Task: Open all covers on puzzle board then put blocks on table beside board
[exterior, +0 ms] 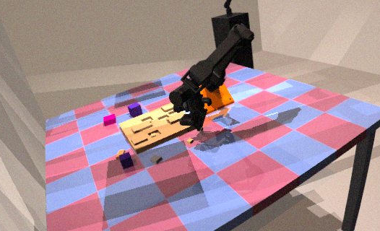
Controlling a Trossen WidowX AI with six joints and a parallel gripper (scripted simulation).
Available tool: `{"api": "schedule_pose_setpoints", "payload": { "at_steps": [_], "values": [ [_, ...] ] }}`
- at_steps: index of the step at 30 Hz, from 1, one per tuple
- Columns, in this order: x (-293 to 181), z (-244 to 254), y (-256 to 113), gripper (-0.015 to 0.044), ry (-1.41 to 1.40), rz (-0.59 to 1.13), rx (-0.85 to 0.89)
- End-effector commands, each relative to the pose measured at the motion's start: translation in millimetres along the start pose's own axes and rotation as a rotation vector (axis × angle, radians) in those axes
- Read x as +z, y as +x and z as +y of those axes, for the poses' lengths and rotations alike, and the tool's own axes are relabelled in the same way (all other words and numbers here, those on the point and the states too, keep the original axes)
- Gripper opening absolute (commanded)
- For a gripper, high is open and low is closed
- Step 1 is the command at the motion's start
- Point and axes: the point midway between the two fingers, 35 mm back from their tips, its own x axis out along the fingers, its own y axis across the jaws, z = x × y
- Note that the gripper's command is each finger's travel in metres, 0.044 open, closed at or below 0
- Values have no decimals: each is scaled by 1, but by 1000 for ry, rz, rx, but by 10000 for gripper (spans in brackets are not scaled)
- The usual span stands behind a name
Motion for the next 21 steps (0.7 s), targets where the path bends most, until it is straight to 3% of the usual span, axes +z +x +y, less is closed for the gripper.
{"api": "schedule_pose_setpoints", "payload": {
  "at_steps": [1,19,21],
  "values": [
    [0,-1,9,80,6,-3,-2],
    [-5,-4,33,80,8,6,5],
    [-5,-3,29,132,2,10,6]
  ]
}}
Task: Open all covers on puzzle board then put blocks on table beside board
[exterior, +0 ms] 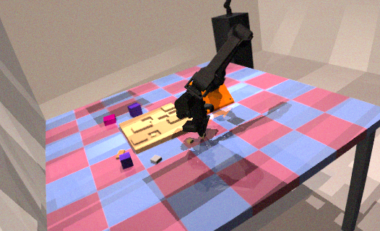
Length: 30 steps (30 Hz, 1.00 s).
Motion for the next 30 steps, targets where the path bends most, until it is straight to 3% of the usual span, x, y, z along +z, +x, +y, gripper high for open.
{"api": "schedule_pose_setpoints", "payload": {
  "at_steps": [1,12,30],
  "values": [
    [0,0,-1,159,-1,0,0],
    [0,0,-2,440,-1,-1,0],
    [3,1,-58,440,3,-10,-6]
  ]
}}
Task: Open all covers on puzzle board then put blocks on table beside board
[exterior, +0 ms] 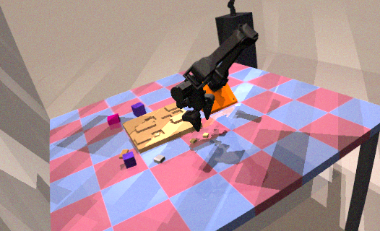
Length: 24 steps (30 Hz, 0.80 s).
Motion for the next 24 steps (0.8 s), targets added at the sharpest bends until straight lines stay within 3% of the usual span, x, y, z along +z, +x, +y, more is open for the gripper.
{"api": "schedule_pose_setpoints", "payload": {
  "at_steps": [1,9,24],
  "values": [
    [-2,1,-17,440,-8,2,11],
    [-4,-1,-31,440,-6,4,13],
    [57,31,-33,46,-736,-12,1]
  ]
}}
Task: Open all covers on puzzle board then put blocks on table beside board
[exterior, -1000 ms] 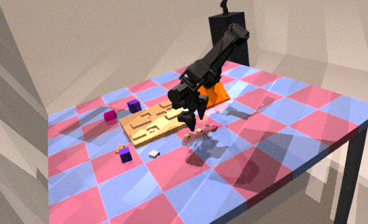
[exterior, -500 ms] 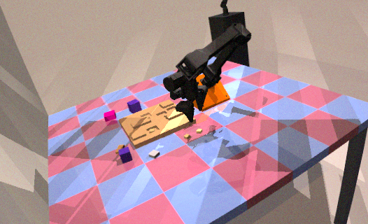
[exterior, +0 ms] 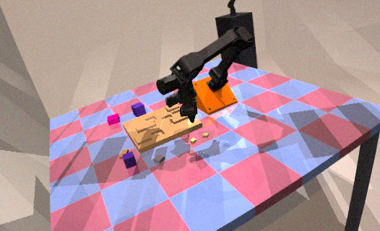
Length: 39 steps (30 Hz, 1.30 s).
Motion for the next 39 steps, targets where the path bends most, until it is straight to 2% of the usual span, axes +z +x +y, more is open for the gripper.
{"api": "schedule_pose_setpoints", "payload": {
  "at_steps": [1,2,22,28,36,39],
  "values": [
    [33,-1,-1,20,-326,-1,1],
    [38,-2,-1,0,-380,-1,1],
    [142,-39,0,0,-1433,-4,4],
    [163,-51,1,0,-1655,-8,8],
    [168,-53,1,0,-1687,-8,9],
    [168,-53,1,0,-1460,-7,10]
  ]
}}
